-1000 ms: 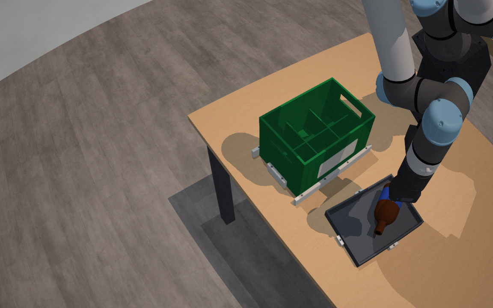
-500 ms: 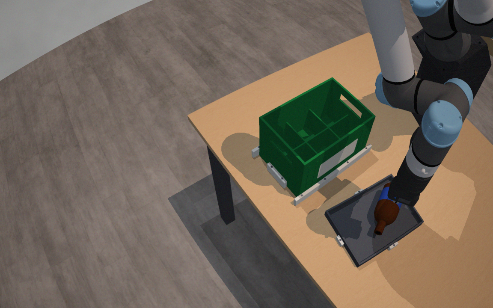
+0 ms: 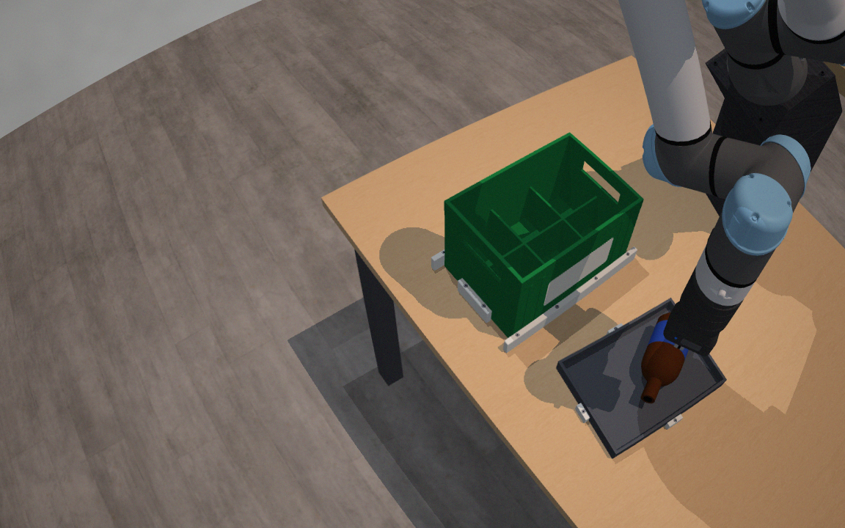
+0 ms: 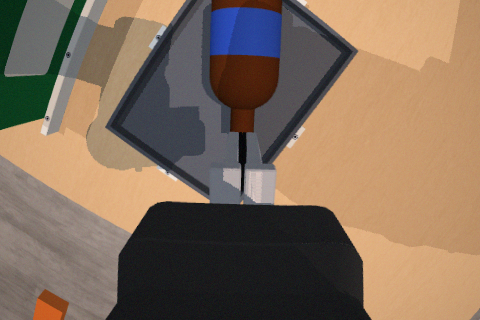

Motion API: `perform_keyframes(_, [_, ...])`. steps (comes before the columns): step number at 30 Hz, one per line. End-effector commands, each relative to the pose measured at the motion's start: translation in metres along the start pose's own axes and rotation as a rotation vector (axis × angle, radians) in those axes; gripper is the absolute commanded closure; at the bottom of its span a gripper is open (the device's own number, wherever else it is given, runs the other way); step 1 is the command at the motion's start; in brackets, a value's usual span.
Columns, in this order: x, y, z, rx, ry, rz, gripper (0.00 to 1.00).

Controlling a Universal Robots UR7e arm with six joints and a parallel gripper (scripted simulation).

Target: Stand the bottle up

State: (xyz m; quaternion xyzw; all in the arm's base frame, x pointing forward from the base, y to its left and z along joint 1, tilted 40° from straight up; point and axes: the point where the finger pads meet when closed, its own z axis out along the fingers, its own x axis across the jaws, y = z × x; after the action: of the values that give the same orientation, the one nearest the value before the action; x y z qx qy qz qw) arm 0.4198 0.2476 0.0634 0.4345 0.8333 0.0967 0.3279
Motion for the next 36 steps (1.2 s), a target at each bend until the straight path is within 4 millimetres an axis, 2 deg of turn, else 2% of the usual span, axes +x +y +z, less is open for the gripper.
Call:
perform_keyframes(1, [0.0003,0.0022,-0.0012,-0.003,-0.001,0.011,1.0])
perform_keyframes(2, [0.0002,0.0022,-0.0012,-0.003,-0.001,0.011,1.0])
perform_keyframes(3, [0.0002,0.0022,-0.0012,-0.004,-0.001,0.011,0.0])
perform_keyframes(36, [0.0002,0.0022,-0.0012,-0.004,-0.001,0.01,0.0])
